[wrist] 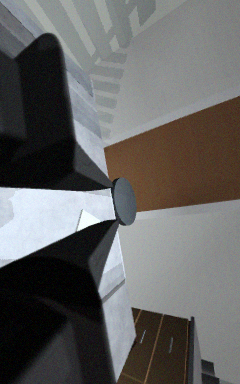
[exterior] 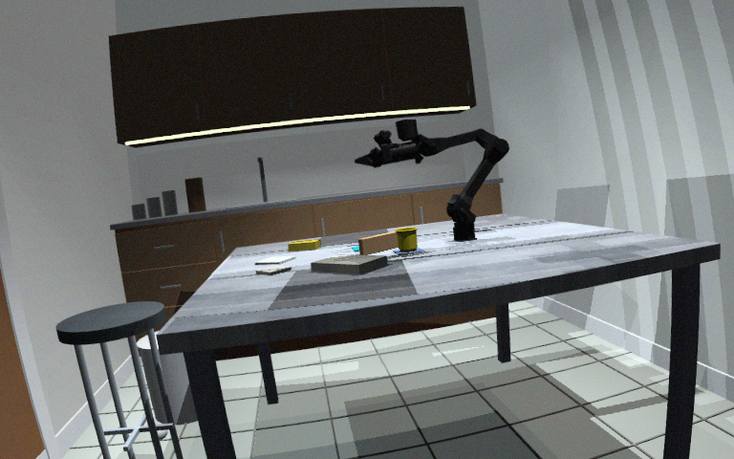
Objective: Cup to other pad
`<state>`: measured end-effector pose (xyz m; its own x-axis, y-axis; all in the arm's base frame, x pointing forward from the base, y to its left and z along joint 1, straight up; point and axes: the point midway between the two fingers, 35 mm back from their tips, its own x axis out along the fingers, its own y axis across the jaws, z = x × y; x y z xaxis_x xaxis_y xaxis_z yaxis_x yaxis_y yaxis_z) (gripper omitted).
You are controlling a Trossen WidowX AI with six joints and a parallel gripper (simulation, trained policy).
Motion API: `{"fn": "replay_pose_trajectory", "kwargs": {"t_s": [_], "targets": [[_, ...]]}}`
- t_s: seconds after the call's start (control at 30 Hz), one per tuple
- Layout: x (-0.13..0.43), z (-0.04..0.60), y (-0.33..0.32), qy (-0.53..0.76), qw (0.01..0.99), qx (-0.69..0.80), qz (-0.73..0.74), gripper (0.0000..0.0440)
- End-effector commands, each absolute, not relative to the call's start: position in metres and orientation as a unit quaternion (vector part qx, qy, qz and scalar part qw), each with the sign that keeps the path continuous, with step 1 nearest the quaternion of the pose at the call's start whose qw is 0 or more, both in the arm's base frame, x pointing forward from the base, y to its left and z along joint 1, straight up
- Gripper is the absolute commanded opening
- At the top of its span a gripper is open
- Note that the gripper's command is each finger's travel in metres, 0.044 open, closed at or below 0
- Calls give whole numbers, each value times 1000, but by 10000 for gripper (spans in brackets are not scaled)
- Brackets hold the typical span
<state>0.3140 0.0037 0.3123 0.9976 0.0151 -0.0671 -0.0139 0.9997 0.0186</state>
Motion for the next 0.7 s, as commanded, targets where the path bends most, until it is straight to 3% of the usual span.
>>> {"fn": "replay_pose_trajectory", "kwargs": {"t_s": [0.0,0.13,0.4,0.67], "targets": [[311,315,10,50,998,28,18,73],[310,315,15,72,996,49,27,79],[307,317,27,118,987,99,40,136],[303,316,38,168,973,151,46,137]]}}
